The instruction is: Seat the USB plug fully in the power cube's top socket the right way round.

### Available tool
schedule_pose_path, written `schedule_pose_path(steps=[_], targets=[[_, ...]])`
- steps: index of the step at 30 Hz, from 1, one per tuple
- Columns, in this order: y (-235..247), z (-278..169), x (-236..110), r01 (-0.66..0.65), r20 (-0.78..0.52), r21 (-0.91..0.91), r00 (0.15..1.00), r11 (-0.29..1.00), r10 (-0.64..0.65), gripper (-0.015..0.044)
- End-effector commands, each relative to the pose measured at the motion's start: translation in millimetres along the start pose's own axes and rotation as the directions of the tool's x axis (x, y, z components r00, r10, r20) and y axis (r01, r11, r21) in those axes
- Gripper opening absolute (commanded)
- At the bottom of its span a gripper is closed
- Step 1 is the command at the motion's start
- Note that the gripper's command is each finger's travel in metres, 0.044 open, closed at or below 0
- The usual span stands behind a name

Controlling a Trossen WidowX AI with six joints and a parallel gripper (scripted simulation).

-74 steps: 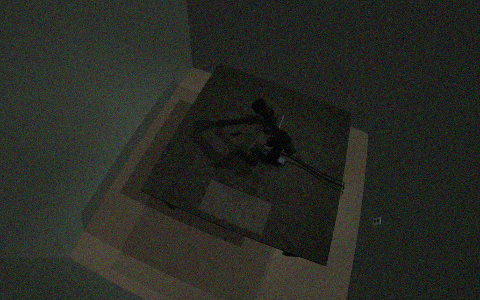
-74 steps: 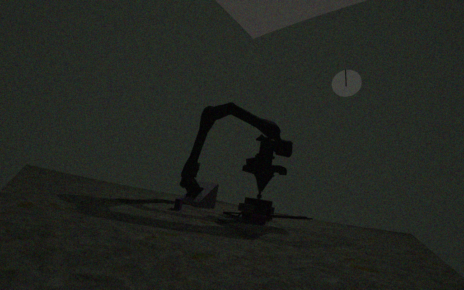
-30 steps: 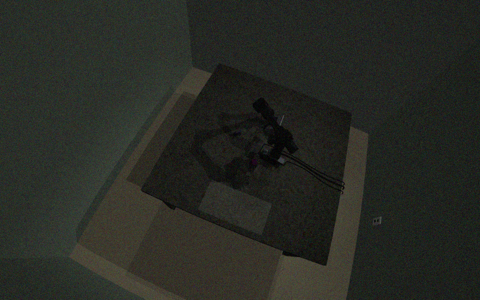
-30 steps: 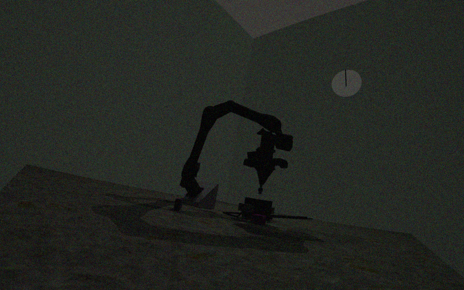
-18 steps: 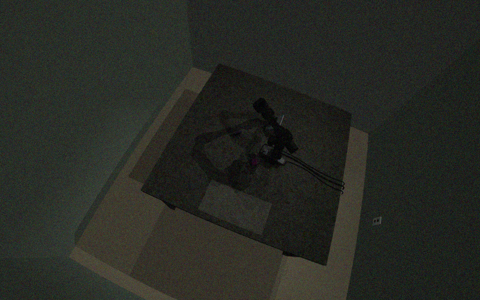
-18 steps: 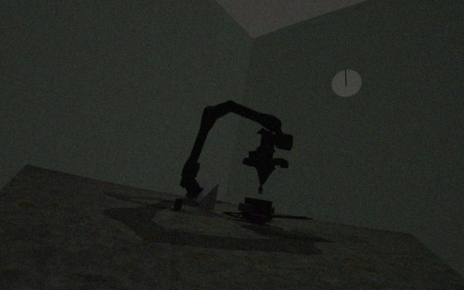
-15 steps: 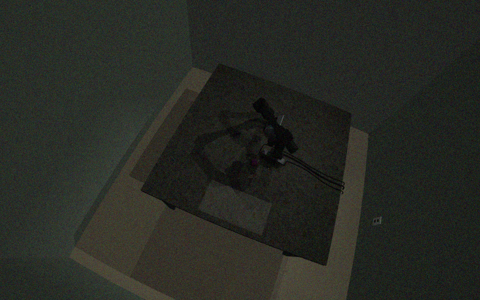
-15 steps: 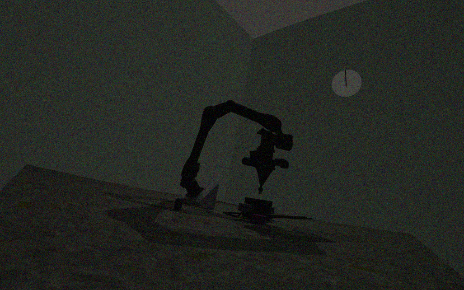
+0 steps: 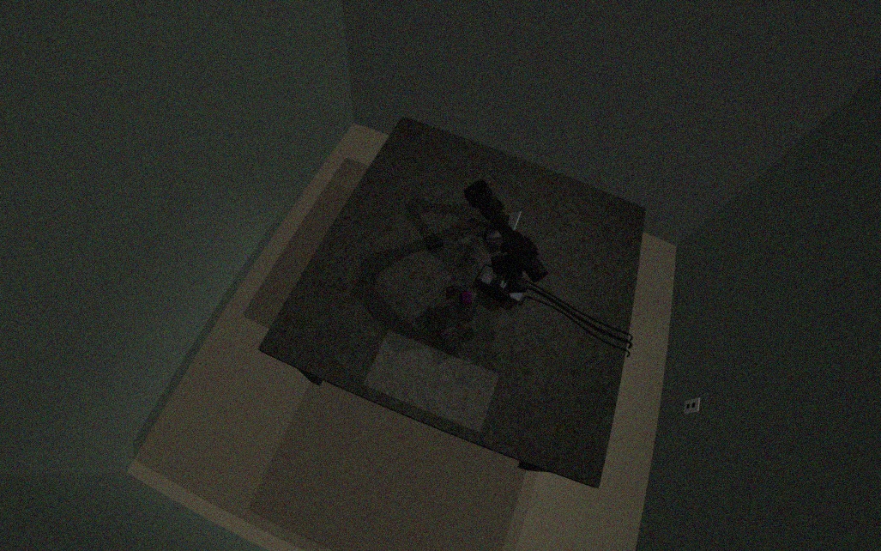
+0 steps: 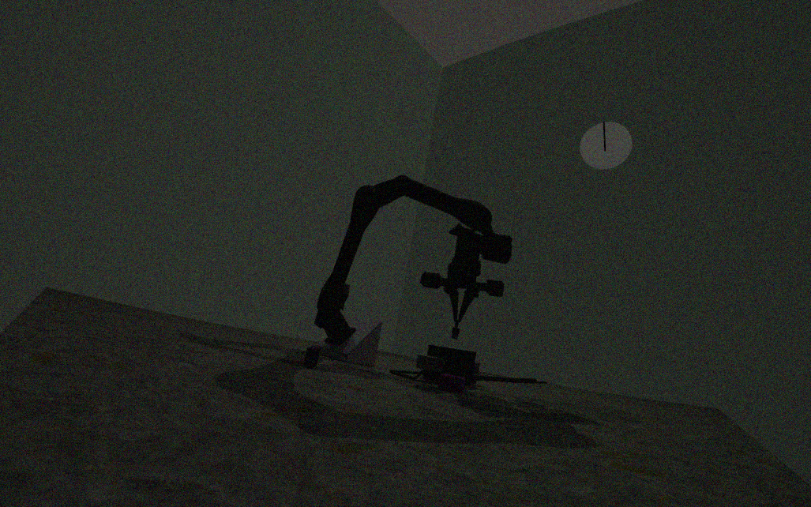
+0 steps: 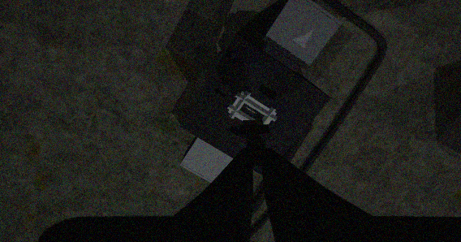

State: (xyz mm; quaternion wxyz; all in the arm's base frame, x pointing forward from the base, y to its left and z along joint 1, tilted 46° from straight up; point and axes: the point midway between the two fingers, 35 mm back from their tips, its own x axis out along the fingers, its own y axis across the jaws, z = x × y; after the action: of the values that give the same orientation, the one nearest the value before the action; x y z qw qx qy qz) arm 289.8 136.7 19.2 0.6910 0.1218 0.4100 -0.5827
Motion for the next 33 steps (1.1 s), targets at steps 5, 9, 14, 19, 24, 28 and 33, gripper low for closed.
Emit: schedule_pose_path(steps=[5, 9, 14, 19, 24, 28, 33], targets=[[0.1, -0.1, 0.3, 0.000, -0.001, -0.193, 1.000, 0.981, 0.000, 0.0000], [0.1, 0.0, 0.3, 0.000, -0.001, -0.294, 1.000, 0.956, 0.000, 0.0000], [0.1, 0.0, 0.3, -0.001, -0.001, -0.417, 1.000, 0.909, 0.000, 0.0000], [0.1, 0.0, 0.2, -0.001, -0.001, -0.532, 1.000, 0.847, 0.000, 0.0000], [0.1, 0.0, 0.2, -0.001, -0.001, -0.638, 1.000, 0.770, 0.000, 0.0000], [0.1, 0.0, 0.2, -0.001, -0.001, -0.715, 1.000, 0.699, 0.000, 0.0000], [0.1, 0.0, 0.2, -0.001, -0.001, -0.800, 1.000, 0.600, 0.000, 0.0000]])
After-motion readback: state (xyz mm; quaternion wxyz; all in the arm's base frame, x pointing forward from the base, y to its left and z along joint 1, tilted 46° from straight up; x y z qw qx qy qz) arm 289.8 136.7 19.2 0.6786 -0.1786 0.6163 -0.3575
